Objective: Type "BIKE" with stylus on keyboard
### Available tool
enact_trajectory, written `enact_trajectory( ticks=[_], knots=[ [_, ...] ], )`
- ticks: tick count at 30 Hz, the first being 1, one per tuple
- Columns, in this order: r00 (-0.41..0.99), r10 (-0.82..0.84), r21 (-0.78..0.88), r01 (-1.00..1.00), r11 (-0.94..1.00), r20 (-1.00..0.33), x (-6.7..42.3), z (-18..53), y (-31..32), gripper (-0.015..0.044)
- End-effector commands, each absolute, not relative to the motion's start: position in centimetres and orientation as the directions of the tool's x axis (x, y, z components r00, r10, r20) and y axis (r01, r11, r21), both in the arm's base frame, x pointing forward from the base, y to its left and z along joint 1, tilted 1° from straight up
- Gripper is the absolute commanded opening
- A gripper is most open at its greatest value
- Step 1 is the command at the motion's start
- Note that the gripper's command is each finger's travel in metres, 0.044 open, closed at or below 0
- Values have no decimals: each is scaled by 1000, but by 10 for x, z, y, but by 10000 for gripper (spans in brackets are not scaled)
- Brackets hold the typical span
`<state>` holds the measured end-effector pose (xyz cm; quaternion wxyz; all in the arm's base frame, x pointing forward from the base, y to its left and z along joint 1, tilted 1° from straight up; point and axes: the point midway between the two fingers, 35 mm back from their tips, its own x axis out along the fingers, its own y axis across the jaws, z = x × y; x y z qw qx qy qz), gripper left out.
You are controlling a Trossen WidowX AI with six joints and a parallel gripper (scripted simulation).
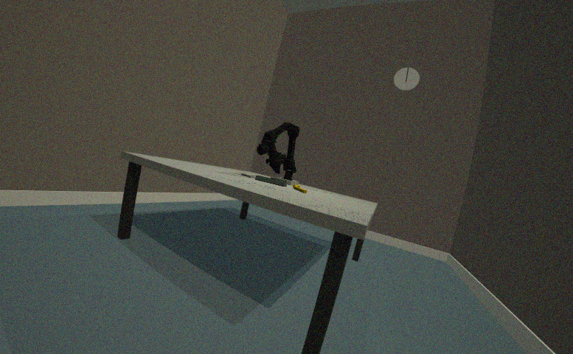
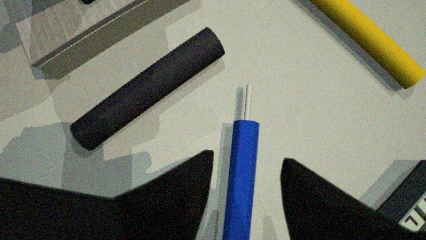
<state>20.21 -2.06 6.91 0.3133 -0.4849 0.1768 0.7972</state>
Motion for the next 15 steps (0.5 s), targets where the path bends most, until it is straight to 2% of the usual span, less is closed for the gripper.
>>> enact_trajectory(
  ticks=[1,15],
  knots=[
    [-335,335,-29,-668,-744,-881,203,65,-18,150],
    [-335,335,-29,-668,-744,-881,203,55,-18,150]
  ],
)
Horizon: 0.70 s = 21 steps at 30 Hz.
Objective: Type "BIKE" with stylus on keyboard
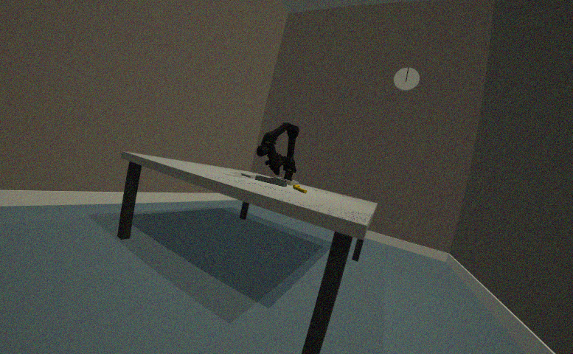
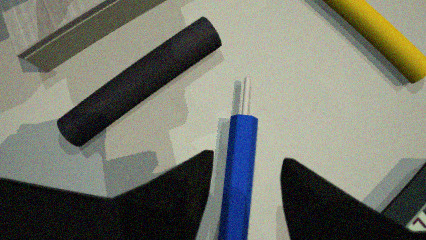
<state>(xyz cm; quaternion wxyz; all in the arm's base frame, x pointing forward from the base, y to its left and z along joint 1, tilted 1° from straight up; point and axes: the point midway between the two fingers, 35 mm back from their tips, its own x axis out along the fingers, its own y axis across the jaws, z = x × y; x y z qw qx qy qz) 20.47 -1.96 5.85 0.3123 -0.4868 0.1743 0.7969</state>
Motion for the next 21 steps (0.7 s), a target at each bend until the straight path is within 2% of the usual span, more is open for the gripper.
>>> enact_trajectory(
  ticks=[1,21],
  knots=[
    [-335,335,-29,-668,-744,-881,203,54,-18,150],
    [-335,335,-29,-668,-744,-880,203,39,-19,150]
  ],
)
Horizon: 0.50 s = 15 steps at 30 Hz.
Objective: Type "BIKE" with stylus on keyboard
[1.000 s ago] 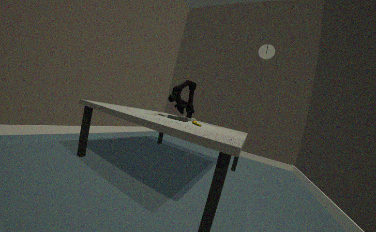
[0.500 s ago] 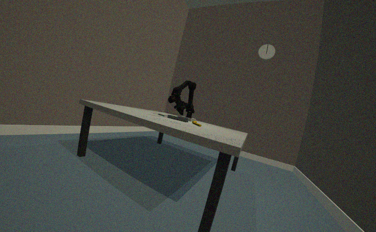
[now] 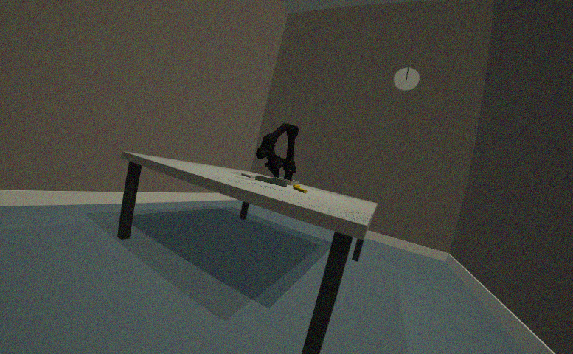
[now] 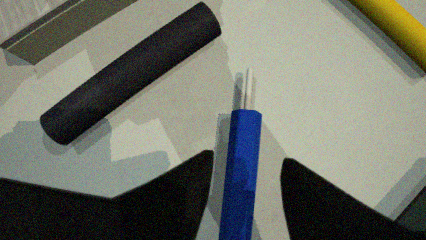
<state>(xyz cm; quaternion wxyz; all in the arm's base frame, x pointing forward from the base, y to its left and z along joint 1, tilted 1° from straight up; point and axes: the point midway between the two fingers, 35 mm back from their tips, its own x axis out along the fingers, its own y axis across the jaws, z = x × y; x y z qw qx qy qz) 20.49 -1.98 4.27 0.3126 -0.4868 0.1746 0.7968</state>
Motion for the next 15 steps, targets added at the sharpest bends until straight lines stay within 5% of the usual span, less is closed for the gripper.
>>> enact_trajectory(
  ticks=[1,15],
  knots=[
    [-335,335,-29,-668,-744,-880,203,38,-19,150],
    [-335,335,-29,-668,-744,-880,203,28,-19,150]
  ],
)
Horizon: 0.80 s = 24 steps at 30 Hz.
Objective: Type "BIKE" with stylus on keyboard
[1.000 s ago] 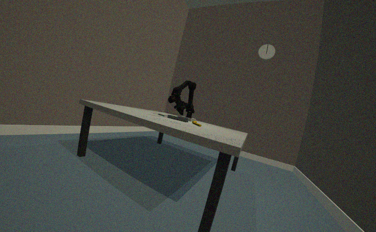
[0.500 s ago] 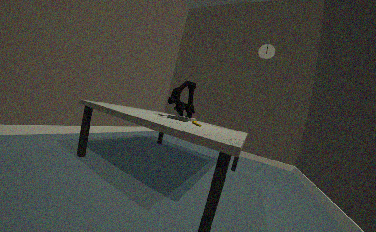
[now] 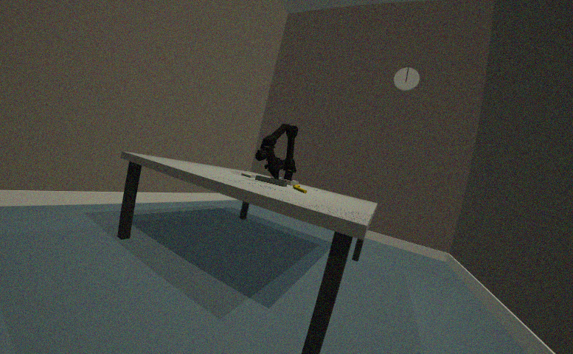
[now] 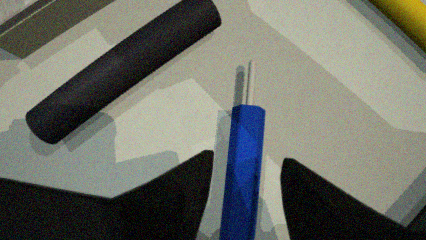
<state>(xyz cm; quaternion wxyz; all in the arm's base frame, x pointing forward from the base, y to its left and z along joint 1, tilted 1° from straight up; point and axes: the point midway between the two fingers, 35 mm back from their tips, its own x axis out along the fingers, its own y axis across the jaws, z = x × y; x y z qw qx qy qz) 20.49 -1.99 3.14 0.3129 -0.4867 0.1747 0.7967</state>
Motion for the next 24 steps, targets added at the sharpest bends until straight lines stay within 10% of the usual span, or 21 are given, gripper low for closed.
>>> enact_trajectory(
  ticks=[1,24],
  knots=[
    [-335,335,-29,-668,-744,-880,203,27,-19,150],
    [-335,335,-29,-668,-744,-880,204,10,-19,150]
  ],
)
